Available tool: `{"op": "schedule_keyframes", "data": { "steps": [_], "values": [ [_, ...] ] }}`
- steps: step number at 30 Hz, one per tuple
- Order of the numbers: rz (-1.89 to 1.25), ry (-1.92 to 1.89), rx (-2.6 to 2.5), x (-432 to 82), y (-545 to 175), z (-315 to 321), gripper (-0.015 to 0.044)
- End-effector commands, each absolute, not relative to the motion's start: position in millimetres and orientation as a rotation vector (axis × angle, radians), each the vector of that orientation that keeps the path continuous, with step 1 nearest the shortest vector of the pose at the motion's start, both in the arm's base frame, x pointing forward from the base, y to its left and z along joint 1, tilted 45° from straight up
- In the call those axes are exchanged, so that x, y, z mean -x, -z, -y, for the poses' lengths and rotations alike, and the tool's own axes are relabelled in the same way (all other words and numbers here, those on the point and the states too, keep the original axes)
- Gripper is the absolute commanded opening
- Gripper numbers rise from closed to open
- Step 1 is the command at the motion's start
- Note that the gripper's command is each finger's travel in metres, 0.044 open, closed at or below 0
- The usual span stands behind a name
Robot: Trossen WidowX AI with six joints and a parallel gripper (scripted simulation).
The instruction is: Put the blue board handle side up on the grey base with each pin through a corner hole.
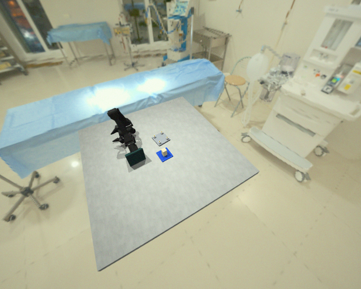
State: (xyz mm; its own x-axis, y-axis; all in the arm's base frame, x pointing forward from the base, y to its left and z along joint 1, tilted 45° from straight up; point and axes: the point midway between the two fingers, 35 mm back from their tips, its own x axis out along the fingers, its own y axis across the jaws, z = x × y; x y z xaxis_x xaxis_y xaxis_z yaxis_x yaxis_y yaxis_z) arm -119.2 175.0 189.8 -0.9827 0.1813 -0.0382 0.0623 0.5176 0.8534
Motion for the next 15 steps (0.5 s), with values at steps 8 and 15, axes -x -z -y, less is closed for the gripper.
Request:
{"op": "schedule_keyframes", "data": {
  "steps": [8, 15],
  "values": [
    [-2.352, -1.537, -0.255, 81.5, -187.4, -204.3, 0.0440],
    [-2.065, -1.441, -0.380, 2.9, -173.5, -234.1, 0.0440]
  ]
}}
